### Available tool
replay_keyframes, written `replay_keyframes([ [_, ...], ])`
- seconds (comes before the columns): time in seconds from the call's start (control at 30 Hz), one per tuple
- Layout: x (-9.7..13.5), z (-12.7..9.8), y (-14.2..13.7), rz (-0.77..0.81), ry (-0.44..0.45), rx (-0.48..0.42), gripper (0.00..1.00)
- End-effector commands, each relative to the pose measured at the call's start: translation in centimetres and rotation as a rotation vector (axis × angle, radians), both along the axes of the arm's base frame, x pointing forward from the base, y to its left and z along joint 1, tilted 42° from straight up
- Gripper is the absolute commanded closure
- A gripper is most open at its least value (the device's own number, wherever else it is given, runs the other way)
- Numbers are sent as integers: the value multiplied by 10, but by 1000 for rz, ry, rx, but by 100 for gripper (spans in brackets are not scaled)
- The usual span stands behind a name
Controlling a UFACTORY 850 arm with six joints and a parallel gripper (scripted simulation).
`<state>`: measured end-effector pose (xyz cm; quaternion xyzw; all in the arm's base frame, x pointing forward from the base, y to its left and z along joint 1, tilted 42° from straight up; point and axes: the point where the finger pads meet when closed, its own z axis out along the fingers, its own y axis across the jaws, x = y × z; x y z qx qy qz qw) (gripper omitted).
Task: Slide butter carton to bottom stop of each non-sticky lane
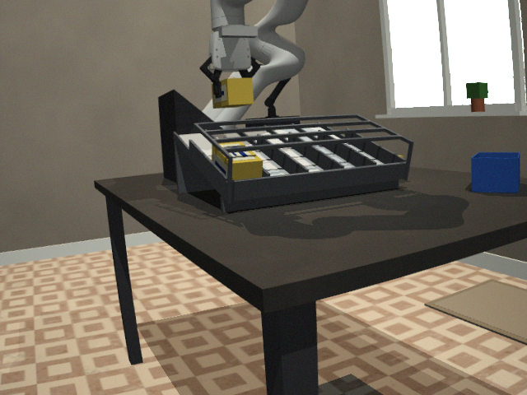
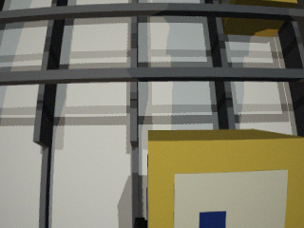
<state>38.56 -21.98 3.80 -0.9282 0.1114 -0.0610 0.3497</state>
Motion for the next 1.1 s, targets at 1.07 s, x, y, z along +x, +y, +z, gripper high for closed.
replay_keyframes([
  [1.07,2,-7,5,143,141,39,100],
])
